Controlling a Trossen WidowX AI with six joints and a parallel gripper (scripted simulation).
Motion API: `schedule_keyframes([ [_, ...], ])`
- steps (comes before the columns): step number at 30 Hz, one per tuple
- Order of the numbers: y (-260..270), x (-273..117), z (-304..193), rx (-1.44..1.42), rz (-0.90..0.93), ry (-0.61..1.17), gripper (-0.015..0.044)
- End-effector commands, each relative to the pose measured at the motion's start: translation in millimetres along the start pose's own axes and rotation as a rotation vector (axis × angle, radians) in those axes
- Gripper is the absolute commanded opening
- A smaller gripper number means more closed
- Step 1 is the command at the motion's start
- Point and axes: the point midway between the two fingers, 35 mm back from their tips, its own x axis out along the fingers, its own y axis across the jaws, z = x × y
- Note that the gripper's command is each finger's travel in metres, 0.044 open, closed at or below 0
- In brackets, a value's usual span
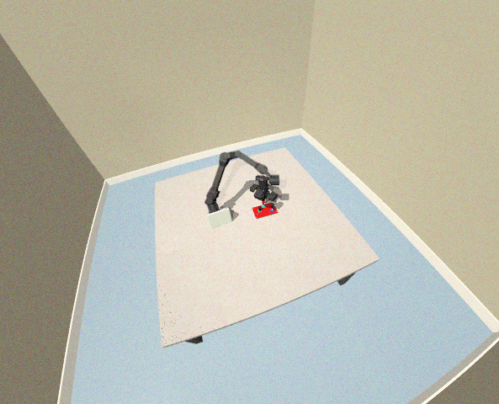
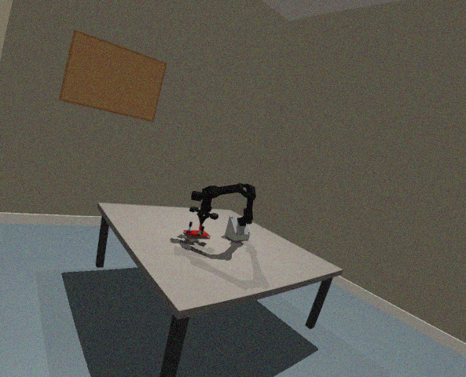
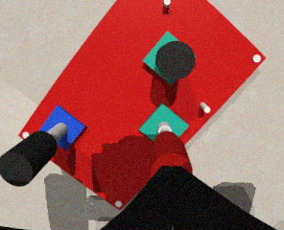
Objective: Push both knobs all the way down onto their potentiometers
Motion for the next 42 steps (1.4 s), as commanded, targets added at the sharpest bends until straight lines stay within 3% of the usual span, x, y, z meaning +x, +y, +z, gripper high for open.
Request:
schedule_keyframes([
  [1, -0.4, 2.0, 1.4, 0.008, -0.007, 0.0, 0.0],
  [42, -0.6, 12.0, 1.4, 0.008, -0.007, 0.001, 0.0],
])
